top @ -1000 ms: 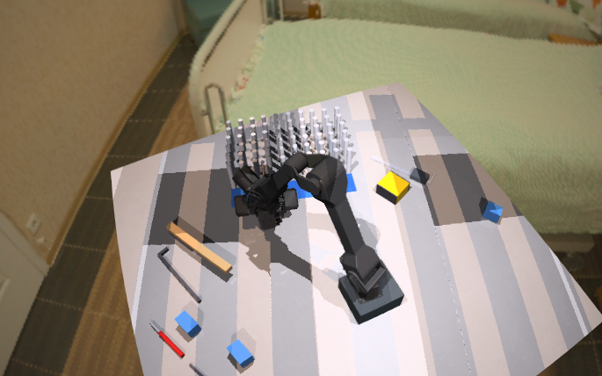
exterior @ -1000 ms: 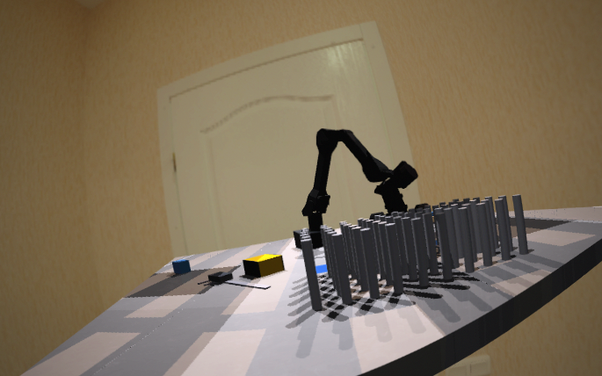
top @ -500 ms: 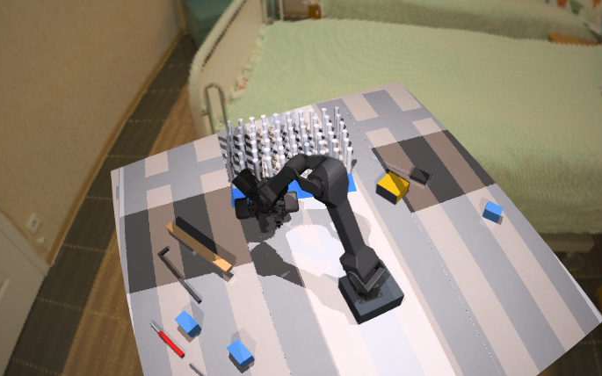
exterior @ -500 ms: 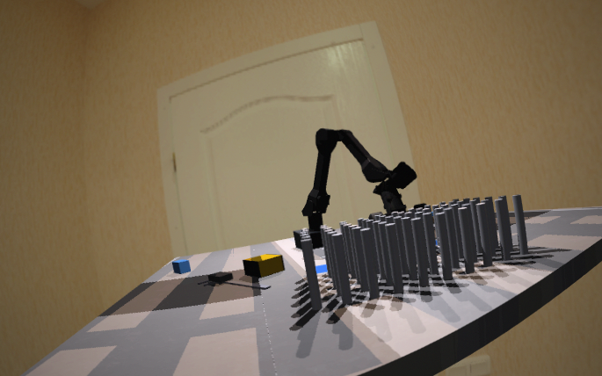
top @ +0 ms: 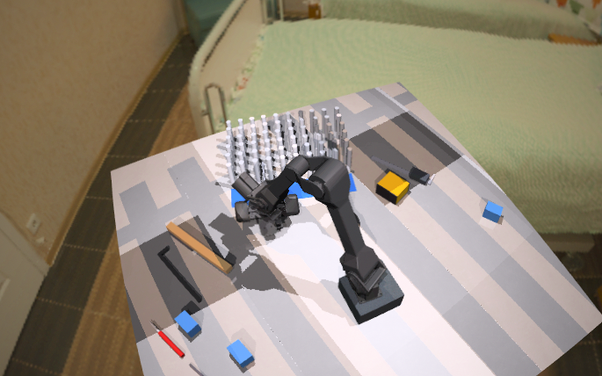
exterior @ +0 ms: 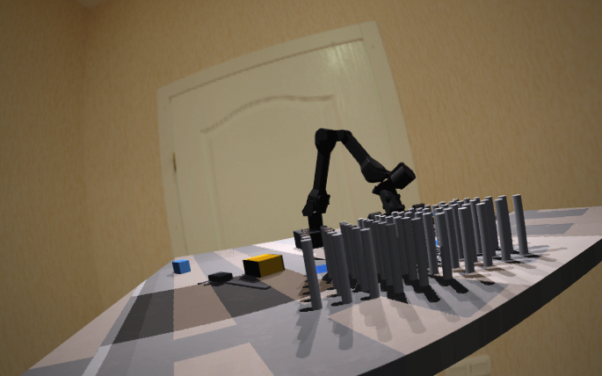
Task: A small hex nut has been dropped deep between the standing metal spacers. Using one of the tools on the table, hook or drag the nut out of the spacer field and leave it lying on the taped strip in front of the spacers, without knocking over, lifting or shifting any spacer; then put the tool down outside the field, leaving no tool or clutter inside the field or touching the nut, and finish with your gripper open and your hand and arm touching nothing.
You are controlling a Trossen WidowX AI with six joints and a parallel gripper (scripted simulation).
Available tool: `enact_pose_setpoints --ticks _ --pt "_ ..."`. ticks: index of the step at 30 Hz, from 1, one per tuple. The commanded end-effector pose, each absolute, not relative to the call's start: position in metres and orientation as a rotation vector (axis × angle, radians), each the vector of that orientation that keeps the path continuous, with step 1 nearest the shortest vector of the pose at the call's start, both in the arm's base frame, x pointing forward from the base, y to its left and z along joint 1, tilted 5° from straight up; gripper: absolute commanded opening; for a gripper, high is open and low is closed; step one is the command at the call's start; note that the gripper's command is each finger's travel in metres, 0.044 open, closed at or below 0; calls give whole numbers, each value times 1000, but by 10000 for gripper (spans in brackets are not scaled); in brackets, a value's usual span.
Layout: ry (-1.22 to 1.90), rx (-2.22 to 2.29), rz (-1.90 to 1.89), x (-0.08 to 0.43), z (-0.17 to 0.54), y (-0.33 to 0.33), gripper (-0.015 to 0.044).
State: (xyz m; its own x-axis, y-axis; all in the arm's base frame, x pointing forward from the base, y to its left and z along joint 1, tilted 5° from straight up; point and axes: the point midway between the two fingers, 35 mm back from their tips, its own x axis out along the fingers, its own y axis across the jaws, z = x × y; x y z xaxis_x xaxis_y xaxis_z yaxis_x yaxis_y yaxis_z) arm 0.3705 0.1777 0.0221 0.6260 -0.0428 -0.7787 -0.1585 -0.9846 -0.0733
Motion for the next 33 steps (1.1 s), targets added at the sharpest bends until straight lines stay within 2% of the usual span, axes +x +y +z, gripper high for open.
enact_pose_setpoints --ticks 1,33 --pt "174 -2706 1290 366 22 177 0" --pt "173 -2704 1294 340 19 182 0"
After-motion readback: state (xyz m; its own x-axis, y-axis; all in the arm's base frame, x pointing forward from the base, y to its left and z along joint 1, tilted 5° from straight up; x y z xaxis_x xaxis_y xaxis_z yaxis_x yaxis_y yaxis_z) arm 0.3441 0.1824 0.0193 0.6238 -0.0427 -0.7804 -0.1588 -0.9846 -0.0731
